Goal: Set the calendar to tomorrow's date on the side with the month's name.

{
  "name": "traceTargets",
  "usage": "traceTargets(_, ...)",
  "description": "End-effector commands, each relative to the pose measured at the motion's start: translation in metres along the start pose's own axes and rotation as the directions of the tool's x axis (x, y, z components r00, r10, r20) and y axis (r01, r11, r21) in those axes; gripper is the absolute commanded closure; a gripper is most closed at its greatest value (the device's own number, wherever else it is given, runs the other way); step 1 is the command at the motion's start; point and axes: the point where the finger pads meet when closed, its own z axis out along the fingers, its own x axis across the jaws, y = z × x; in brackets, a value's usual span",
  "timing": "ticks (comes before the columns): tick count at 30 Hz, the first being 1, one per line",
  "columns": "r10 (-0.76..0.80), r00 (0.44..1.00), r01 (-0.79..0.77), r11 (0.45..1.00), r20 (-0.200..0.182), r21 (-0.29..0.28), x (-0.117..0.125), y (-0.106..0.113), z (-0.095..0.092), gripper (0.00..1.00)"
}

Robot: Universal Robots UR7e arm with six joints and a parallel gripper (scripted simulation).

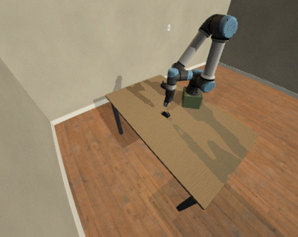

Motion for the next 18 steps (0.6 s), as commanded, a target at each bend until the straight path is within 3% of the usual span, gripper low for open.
traceTargets(1,-0.018,1.000,0.018,1.000,0.001,0.000,-0.002,0.011,0.000,0.43)
traceTargets(5,-0.058,0.998,0.058,0.998,0.001,0.000,-0.006,0.038,0.002,0.43)
traceTargets(11,-0.147,0.989,0.147,0.989,0.001,-0.001,-0.006,0.096,0.005,0.43)
traceTargets(13,-0.147,0.989,0.147,0.989,0.001,-0.001,-0.006,0.096,0.005,0.43)
traceTargets(18,-0.215,0.977,0.215,0.977,0.001,0.000,0.000,0.141,0.008,0.43)
